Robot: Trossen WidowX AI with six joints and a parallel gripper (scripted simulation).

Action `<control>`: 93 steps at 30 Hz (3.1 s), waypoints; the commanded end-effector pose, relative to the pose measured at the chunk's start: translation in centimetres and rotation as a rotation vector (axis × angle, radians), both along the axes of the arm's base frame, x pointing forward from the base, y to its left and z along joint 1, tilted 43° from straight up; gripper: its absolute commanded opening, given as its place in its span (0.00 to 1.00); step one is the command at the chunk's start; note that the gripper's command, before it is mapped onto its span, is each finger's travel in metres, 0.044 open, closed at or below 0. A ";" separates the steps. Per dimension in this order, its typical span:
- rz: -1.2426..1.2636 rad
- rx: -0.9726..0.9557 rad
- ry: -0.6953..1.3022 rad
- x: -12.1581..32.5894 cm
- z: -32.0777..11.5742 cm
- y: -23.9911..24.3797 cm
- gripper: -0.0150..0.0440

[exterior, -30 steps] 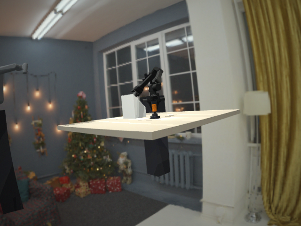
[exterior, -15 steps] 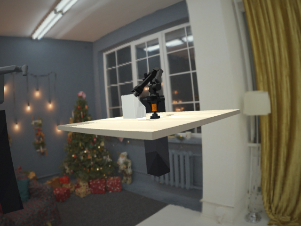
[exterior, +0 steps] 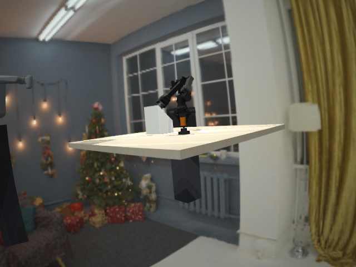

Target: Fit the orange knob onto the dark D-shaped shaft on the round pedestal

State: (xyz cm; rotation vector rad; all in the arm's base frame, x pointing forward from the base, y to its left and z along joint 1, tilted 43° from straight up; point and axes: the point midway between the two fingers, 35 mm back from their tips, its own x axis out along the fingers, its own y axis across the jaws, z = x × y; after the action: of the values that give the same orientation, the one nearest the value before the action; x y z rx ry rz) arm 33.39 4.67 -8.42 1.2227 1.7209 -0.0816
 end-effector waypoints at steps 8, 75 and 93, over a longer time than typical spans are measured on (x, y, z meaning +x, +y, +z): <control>-0.005 -0.001 0.005 0.0 0.0 0.1 0.25; -0.158 -0.003 0.147 0.1 0.2 -0.2 0.25; -0.312 -0.005 0.290 -0.1 -0.1 0.0 0.25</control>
State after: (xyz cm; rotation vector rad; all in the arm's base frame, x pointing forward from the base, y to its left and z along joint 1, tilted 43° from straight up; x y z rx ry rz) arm 33.42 4.57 -8.40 1.5191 1.7549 -0.4564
